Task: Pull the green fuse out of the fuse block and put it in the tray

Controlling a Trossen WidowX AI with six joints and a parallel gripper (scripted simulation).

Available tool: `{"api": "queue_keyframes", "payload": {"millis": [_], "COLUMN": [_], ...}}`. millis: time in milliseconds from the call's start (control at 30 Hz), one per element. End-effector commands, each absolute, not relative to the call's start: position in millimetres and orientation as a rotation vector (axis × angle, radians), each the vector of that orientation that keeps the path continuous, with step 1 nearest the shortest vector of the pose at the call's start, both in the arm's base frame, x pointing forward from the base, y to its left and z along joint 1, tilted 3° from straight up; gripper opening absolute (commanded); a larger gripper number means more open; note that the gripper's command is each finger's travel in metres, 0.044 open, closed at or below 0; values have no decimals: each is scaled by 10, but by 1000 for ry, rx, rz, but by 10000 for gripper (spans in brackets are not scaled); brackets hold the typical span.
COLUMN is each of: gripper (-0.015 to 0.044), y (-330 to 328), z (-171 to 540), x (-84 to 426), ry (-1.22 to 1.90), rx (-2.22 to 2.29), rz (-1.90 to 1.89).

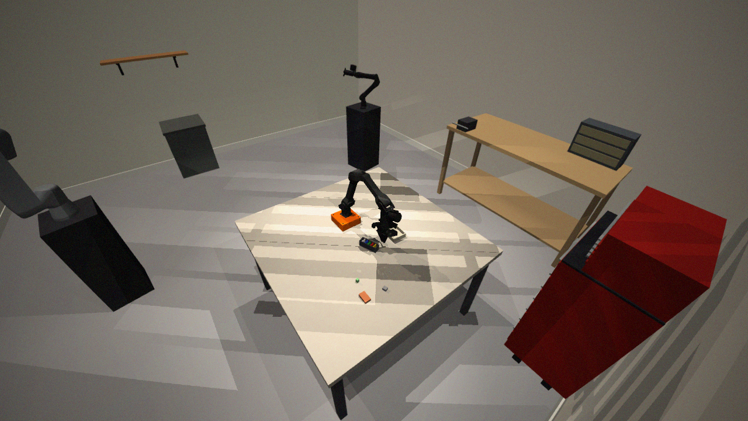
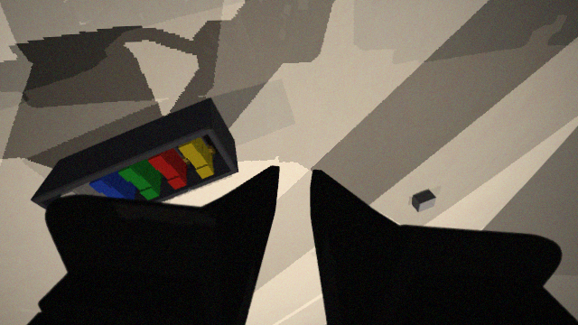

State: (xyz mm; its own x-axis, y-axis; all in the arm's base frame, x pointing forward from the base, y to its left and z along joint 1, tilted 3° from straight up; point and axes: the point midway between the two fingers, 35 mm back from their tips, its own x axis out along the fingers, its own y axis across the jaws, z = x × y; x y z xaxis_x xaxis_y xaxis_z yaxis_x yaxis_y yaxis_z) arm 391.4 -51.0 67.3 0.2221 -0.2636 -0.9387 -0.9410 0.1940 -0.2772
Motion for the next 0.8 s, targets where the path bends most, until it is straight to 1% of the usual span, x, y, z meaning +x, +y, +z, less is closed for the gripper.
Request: {"api": "queue_keyframes", "payload": {"millis": [0,67,133,767], "gripper": [74,74,74,74], "y": [-795,-840,-854,-855], "z": [553,531,522,459], "x": [3258,3074,3022,3035], "ry": [1203,1148,1114,1110], "rx": [-1324,-1315,-1311,-1310], "rz": [1172,1290,1348,1355]}}
